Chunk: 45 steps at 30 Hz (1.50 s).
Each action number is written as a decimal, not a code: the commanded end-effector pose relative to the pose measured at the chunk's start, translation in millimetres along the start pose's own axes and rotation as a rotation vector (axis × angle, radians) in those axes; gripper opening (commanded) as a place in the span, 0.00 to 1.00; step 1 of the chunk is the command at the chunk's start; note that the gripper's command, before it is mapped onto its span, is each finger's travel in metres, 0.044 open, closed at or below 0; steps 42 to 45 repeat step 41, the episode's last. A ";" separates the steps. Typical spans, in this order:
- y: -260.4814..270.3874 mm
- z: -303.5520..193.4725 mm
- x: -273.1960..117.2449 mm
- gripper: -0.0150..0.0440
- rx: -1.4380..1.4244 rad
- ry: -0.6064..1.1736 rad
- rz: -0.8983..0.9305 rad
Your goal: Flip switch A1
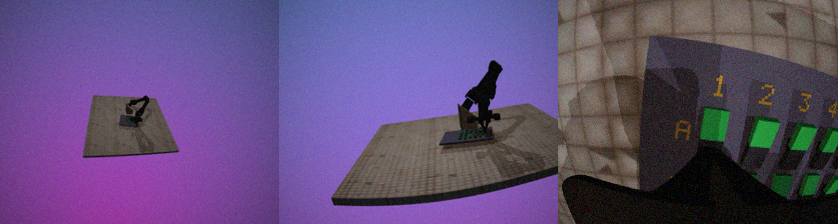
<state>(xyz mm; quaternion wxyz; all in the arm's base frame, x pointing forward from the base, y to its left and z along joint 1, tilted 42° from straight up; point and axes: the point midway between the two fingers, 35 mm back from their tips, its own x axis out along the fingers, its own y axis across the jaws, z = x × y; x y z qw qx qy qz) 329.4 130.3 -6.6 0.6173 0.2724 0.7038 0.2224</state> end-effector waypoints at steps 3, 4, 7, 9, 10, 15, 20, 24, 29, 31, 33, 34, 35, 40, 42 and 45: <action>-0.5 -0.6 2.4 0.25 0.006 0.003 0.003; -0.5 -0.6 2.5 0.25 0.006 0.003 0.003; -0.5 -0.6 2.9 0.25 0.006 0.003 0.003; -0.5 -0.6 3.2 0.25 0.006 0.003 0.003; -0.1 0.5 -1.2 0.25 0.000 0.001 0.000; -1.1 2.8 -60.4 0.25 0.006 0.027 -0.001; -1.1 2.6 -63.2 0.25 0.006 0.029 0.000; -25.5 -10.3 -66.8 0.25 0.007 0.028 -0.005; -74.3 -48.4 -71.4 0.25 0.009 0.031 -0.005; -74.3 -48.4 -71.4 0.25 0.009 0.031 -0.005; -74.3 -48.4 -71.4 0.25 0.009 0.031 -0.005; -74.3 -48.4 -71.4 0.25 0.009 0.031 -0.005; -74.3 -48.4 -71.4 0.25 0.009 0.031 -0.005; -74.3 -48.4 -71.4 0.25 0.009 0.031 -0.005; -74.3 -48.4 -71.4 0.25 0.009 0.031 -0.005; -74.3 -48.4 -71.4 0.25 0.009 0.031 -0.005</action>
